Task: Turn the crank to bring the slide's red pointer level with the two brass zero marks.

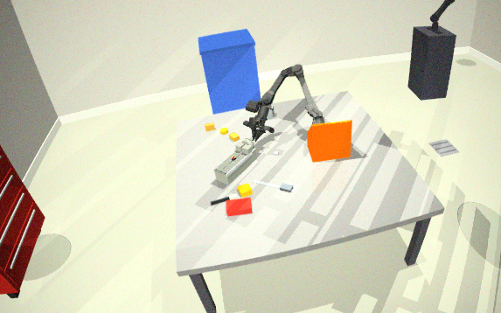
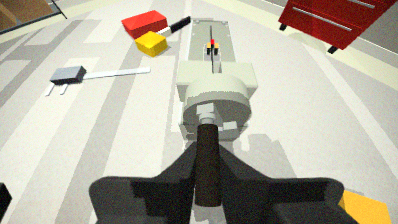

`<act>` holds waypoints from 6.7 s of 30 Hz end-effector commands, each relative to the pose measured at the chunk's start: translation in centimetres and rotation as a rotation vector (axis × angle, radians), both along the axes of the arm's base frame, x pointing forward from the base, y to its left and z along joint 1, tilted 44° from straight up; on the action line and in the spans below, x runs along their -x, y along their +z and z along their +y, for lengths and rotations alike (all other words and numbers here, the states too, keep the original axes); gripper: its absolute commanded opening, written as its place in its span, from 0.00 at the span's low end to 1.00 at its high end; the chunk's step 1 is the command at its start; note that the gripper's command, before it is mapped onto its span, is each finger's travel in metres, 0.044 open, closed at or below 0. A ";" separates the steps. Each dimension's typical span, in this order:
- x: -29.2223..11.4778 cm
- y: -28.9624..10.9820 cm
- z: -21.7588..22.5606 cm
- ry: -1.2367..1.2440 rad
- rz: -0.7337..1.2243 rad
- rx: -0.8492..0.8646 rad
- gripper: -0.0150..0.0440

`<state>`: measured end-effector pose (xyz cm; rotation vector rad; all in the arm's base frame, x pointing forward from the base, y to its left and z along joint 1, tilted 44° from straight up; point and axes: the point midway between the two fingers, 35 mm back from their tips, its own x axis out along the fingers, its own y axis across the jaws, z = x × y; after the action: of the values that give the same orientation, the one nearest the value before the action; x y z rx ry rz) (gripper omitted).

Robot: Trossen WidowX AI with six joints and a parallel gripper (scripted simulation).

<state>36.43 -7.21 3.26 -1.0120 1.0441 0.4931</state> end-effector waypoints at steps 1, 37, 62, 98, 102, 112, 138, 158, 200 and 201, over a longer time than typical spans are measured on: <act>-0.6 0.7 -0.2 0.005 -0.021 0.006 0.25; -0.8 0.8 -0.3 0.005 -0.021 0.006 0.25; -0.9 0.8 -0.4 0.005 -0.021 0.006 0.25; -1.1 0.8 -0.5 0.005 -0.021 0.006 0.25; -1.1 0.8 -0.5 0.005 -0.021 0.006 0.25; -1.2 0.8 -0.6 0.005 -0.021 0.006 0.25; -1.5 0.8 -0.9 0.005 -0.022 0.006 0.25; -2.1 0.9 -1.6 0.005 -0.022 0.007 0.25; -3.1 -0.5 -4.2 0.005 -0.022 0.009 0.25; -3.1 -0.6 -4.2 0.005 -0.022 0.009 0.25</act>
<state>39.32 -10.72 3.19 -1.0232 1.0189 0.4885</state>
